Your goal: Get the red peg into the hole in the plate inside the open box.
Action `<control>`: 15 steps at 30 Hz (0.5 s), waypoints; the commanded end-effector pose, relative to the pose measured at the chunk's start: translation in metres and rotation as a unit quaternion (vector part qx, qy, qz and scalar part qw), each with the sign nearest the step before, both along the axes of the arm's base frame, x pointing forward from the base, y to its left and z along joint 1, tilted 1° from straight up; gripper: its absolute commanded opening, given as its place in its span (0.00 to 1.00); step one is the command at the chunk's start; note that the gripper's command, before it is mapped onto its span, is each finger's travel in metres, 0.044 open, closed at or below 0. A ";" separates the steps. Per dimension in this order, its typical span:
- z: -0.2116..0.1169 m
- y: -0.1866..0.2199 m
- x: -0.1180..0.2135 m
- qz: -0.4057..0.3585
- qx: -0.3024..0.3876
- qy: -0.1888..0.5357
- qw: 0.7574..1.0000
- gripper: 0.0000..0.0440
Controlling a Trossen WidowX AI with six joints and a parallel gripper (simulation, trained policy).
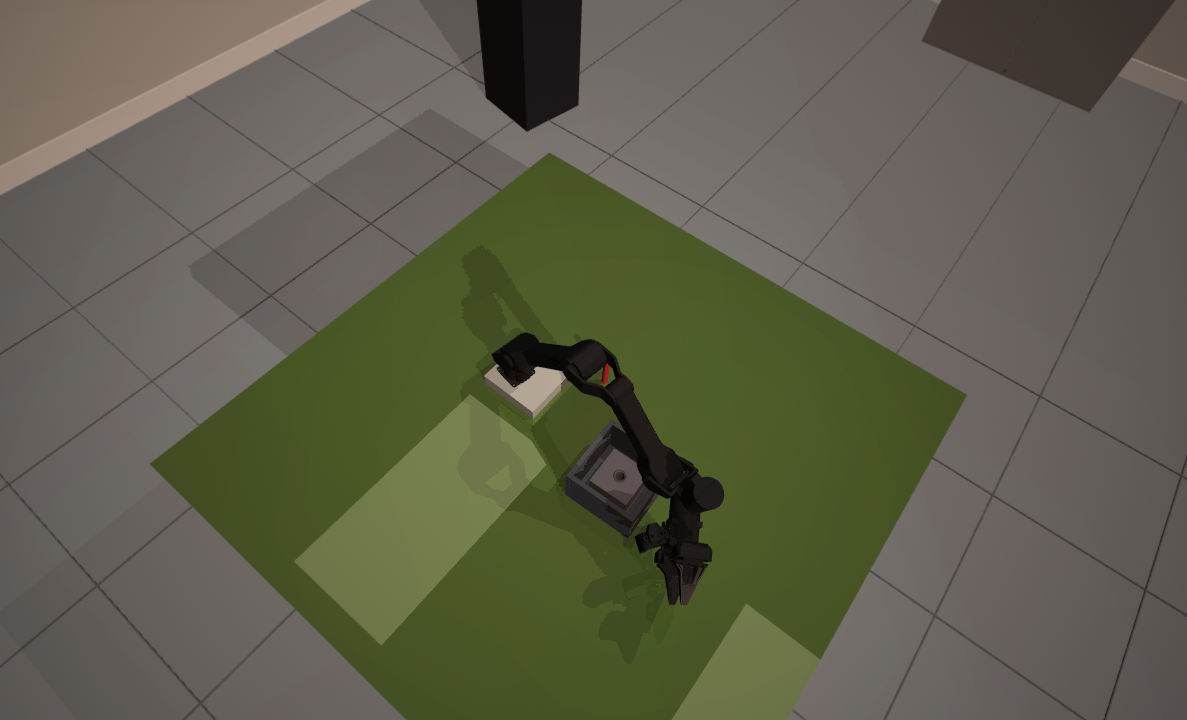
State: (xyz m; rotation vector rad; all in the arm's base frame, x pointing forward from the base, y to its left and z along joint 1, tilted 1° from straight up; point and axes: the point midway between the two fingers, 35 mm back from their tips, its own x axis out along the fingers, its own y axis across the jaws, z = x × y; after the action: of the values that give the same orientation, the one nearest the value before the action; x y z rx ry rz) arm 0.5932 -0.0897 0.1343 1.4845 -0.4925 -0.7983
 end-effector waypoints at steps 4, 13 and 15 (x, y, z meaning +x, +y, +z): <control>0.007 0.020 0.003 0.051 -0.015 0.046 0.998 1.00; 0.057 0.084 -0.005 0.176 -0.063 0.122 0.975 1.00; 0.070 0.101 -0.012 0.205 -0.075 0.136 0.966 1.00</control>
State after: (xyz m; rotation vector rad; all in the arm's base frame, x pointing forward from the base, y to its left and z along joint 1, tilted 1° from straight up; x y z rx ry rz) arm 0.5902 -0.0157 0.1816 1.3057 -0.1191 -0.6692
